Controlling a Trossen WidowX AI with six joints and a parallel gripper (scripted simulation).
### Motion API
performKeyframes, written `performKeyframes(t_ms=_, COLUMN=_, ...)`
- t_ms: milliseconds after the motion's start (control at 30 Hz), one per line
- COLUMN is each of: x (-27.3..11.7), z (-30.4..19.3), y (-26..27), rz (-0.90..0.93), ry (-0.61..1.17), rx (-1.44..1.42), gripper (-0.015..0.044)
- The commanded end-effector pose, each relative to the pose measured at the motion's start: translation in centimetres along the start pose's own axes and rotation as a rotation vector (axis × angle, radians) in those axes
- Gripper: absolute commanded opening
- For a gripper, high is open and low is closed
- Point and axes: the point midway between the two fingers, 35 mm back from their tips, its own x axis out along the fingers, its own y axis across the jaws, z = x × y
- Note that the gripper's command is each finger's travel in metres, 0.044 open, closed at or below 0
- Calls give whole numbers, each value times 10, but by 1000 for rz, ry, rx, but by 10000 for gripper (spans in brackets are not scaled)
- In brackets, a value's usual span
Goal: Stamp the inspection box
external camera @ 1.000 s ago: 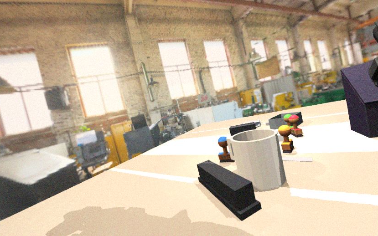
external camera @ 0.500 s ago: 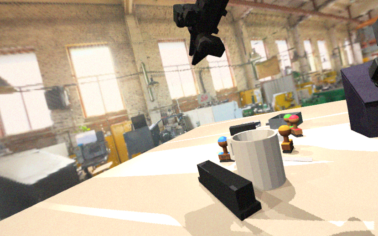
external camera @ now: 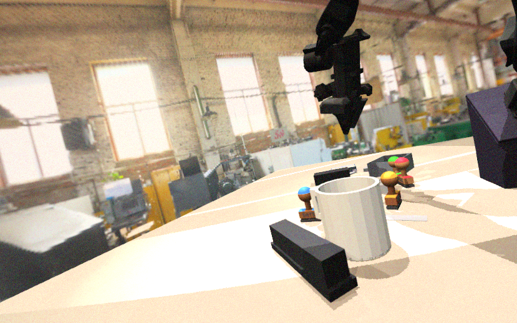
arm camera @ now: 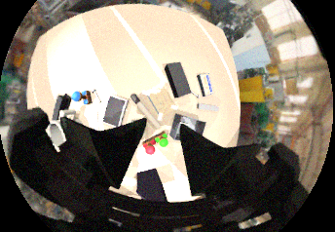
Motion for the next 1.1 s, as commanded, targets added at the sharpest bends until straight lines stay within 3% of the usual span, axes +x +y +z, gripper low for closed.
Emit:
performKeyframes(t_ms=0, x=27, z=-51, y=-20, rz=97, ry=195, rx=307, gripper=217)
performKeyframes(t_ms=133, x=40, z=-85, y=-25, rz=163, ry=330, rx=522, gripper=217)
performKeyframes(t_ms=1067, x=74, z=-88, y=-25, rz=162, ry=328, rx=523, gripper=217)
